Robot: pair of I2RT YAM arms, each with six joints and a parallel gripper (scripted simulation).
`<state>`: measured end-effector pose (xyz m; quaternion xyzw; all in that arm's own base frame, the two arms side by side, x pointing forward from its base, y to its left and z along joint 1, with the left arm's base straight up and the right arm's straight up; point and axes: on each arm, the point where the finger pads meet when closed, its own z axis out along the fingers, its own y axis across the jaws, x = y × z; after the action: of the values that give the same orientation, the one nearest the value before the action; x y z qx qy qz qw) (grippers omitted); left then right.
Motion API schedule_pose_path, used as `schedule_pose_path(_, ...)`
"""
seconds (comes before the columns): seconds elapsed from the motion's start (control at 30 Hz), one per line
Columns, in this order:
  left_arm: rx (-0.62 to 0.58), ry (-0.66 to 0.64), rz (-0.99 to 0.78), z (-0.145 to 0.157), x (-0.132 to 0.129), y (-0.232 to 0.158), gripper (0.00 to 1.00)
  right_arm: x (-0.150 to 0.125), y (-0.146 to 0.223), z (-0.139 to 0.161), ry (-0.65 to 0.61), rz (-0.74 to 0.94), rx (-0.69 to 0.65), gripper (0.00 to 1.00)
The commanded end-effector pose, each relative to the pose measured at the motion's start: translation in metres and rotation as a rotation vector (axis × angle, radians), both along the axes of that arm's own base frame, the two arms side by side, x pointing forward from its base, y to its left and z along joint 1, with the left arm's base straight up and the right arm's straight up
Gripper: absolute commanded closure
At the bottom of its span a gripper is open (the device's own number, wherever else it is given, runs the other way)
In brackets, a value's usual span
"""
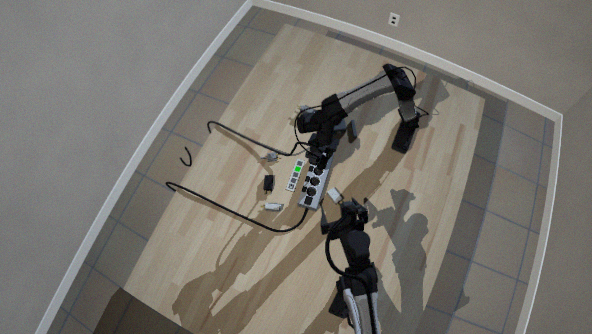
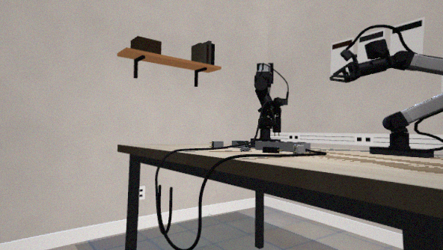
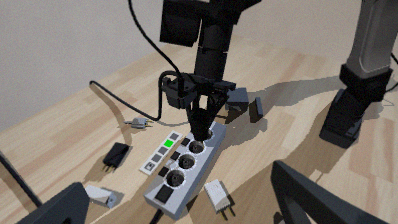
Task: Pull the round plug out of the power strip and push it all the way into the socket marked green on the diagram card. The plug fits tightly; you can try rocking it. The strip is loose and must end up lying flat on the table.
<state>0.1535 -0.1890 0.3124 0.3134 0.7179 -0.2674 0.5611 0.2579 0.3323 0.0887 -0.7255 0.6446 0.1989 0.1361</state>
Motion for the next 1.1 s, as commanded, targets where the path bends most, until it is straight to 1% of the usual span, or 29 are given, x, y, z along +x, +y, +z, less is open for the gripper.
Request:
schedule_pose_path(0.0,0.015,0.029,0.022,-0.006,0.001,0.003,0.00,0.021,0.017,0.016,-0.054,-0.002,0.048,0.67)
schedule_pose_path(0.07,0.015,0.029,0.022,-0.006,0.001,0.003,0.00,0.023,0.020,0.017,-0.061,0.000,0.054,0.67)
schedule_pose_path(0.1,0.015,0.029,0.022,-0.006,0.001,0.003,0.00,0.024,0.021,0.028,-0.086,0.000,0.077,0.67)
schedule_pose_path(0.23,0.015,0.029,0.022,-0.006,0.001,0.003,0.00,0.023,0.020,0.022,-0.084,0.002,0.073,0.67)
schedule_pose_path(0.3,0.015,0.029,0.022,-0.006,0.001,0.003,0.00,0.024,0.022,0.031,-0.116,0.009,0.097,0.67)
schedule_pose_path(0.33,0.015,0.029,0.022,-0.006,0.001,0.003,0.00,0.025,0.022,0.030,-0.121,0.010,0.100,0.67)
schedule_pose_path(0.43,0.015,0.029,0.022,-0.006,0.001,0.003,0.00,0.024,0.021,0.019,-0.124,0.016,0.098,0.67)
schedule_pose_path(0.7,0.015,0.029,0.022,-0.006,0.001,0.003,0.00,0.021,0.021,0.002,-0.140,0.027,0.106,0.67)
schedule_pose_path(0.83,0.015,0.029,0.022,-0.006,0.001,0.003,0.00,0.020,0.020,-0.001,-0.139,0.028,0.105,0.67)
schedule_pose_path(0.9,0.015,0.029,0.022,-0.006,0.001,0.003,0.00,0.018,0.018,-0.012,-0.113,0.028,0.081,0.67)
schedule_pose_path(1.07,0.015,0.029,0.022,-0.006,0.001,0.003,0.00,0.018,0.018,-0.010,-0.113,0.028,0.081,0.67)
